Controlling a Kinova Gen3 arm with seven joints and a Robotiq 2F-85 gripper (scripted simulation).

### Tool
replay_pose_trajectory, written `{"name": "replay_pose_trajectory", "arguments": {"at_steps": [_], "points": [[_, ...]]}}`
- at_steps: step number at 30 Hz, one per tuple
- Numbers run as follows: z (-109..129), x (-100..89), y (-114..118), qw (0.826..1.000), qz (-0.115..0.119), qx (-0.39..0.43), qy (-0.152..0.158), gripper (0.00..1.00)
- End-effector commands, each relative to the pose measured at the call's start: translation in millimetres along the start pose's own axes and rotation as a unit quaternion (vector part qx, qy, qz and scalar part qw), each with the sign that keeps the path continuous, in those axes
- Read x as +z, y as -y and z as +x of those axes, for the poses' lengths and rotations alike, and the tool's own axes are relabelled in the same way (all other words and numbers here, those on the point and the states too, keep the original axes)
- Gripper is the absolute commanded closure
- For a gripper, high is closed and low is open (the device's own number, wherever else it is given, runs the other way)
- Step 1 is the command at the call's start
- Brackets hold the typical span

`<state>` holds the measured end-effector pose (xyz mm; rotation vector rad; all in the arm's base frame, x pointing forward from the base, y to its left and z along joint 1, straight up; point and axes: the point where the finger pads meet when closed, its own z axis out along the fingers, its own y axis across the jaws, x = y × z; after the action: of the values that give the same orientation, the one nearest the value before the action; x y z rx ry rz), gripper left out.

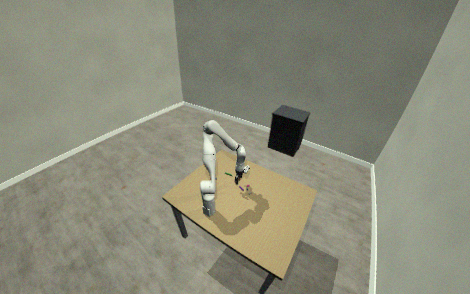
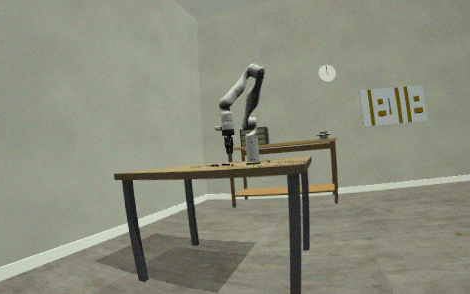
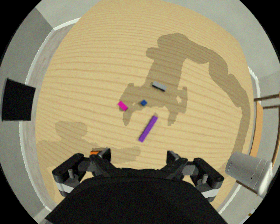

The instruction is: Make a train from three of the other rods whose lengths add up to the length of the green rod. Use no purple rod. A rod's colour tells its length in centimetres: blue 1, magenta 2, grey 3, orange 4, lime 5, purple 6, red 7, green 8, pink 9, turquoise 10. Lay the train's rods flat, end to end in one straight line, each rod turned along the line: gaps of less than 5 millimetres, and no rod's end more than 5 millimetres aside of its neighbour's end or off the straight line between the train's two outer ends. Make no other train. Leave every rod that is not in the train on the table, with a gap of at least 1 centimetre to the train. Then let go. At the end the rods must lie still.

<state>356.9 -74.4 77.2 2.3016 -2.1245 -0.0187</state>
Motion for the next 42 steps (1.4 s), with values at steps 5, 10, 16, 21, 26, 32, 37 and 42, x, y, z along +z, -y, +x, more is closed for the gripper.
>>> {"name": "replay_pose_trajectory", "arguments": {"at_steps": [5, 10, 16, 21, 26, 32, 37, 42], "points": [[1, 0.7, -2, 0.999, -0.003, -0.051, 0.003, 0.00], [1, 2.6, -6, 0.992, -0.008, -0.128, 0.006, 0.00], [1, 4.6, -10, 0.970, -0.014, -0.241, 0.011, 0.00], [1, 5.3, -11, 0.953, -0.015, -0.302, 0.013, 0.00], [1, 6.1, -13, 0.913, -0.016, -0.408, 0.016, 0.00], [1, 6.0, -12, 0.846, -0.014, -0.533, 0.018, 0.00], [1, 5.6, -12, 0.807, -0.012, -0.591, 0.018, 0.00], [1, 4.3, -9, 0.736, -0.008, -0.677, 0.015, 0.00]]}}
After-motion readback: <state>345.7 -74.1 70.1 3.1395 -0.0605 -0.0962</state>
